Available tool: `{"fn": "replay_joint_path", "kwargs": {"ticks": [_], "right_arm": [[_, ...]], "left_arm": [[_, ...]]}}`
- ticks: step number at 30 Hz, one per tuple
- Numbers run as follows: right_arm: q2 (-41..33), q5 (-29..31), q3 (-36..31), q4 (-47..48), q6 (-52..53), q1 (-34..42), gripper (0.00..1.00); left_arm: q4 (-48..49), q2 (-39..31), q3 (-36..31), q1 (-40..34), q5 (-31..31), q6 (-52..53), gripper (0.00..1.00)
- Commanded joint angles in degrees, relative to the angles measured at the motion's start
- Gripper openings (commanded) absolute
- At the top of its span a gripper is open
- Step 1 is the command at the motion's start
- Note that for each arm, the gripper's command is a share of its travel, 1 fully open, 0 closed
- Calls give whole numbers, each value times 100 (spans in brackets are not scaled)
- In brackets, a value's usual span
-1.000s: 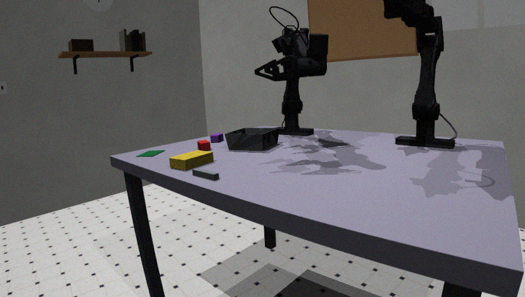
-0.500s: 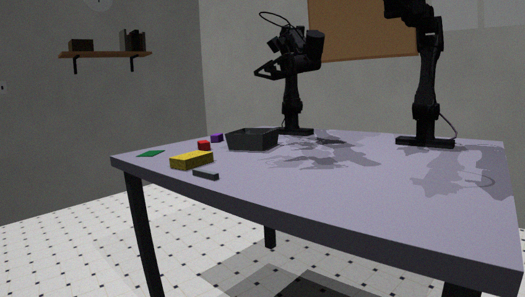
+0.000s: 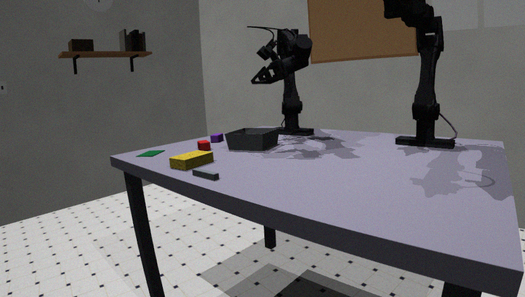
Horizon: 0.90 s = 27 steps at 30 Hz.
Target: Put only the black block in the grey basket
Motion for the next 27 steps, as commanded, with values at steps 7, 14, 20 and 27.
{"fn": "replay_joint_path", "kwargs": {"ticks": [7, 14, 20, 27], "right_arm": [[-1575, -1828, -399, -2937, 1144, -835, 100], [-2770, -2926, -1068, -3201, -4, -2020, 100], [-3435, -3487, -1366, -3221, -921, -2900, 100], [-3929, -4166, -1611, -3079, -2081, -4299, 100]], "left_arm": [[30, -35, 39, 1, 6, -10, 0], [30, -35, 39, 1, 6, -10, 0], [30, -35, 39, 1, 6, -10, 0], [30, -35, 39, 1, 6, -10, 0]]}}
